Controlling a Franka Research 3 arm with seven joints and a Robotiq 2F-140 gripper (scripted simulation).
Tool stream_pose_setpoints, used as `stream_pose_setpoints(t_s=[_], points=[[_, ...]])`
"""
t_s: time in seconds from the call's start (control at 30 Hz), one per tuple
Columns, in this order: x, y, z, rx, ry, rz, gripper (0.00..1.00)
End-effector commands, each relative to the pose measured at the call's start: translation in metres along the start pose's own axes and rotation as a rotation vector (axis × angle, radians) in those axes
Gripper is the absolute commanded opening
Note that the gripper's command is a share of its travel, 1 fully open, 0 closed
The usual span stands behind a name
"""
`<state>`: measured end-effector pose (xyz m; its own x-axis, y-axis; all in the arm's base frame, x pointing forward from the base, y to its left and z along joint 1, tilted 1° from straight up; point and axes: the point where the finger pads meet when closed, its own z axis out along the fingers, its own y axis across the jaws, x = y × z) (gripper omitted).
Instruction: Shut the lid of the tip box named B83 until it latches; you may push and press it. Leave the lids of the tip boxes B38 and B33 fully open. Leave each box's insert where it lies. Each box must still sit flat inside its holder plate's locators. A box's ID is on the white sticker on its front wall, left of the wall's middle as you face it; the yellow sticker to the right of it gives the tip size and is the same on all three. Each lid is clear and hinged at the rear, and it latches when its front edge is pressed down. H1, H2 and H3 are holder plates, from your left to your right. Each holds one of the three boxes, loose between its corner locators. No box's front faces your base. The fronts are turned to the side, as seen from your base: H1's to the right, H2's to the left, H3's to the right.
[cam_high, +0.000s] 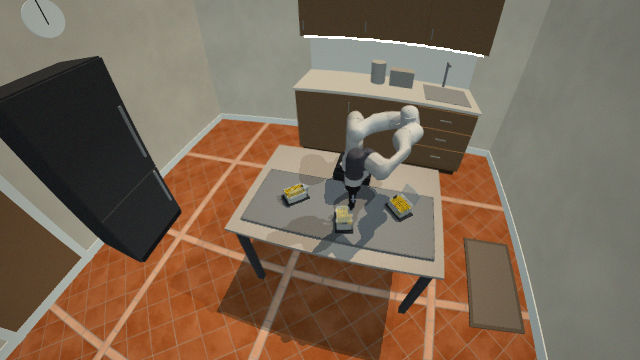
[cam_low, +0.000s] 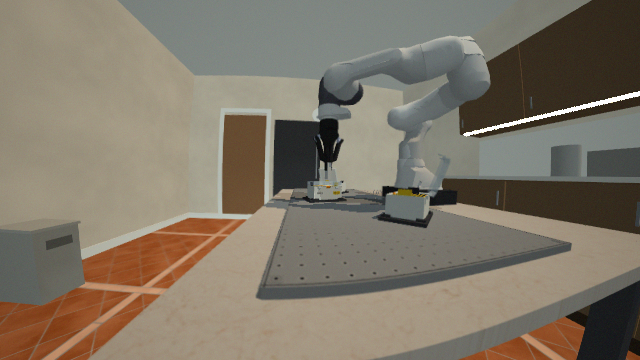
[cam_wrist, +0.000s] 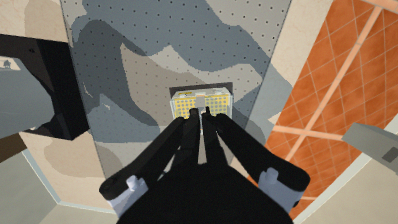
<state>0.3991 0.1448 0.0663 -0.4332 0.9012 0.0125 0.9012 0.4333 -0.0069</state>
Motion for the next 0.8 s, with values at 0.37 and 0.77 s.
stream_pose_setpoints(t_s=[0.37,0.77], points=[[-0.0022,0.0002,0.0007,-0.003,-0.003,0.002,0.0],[-0.0022,0.0002,0.004,-0.003,-0.003,0.002,0.0]])
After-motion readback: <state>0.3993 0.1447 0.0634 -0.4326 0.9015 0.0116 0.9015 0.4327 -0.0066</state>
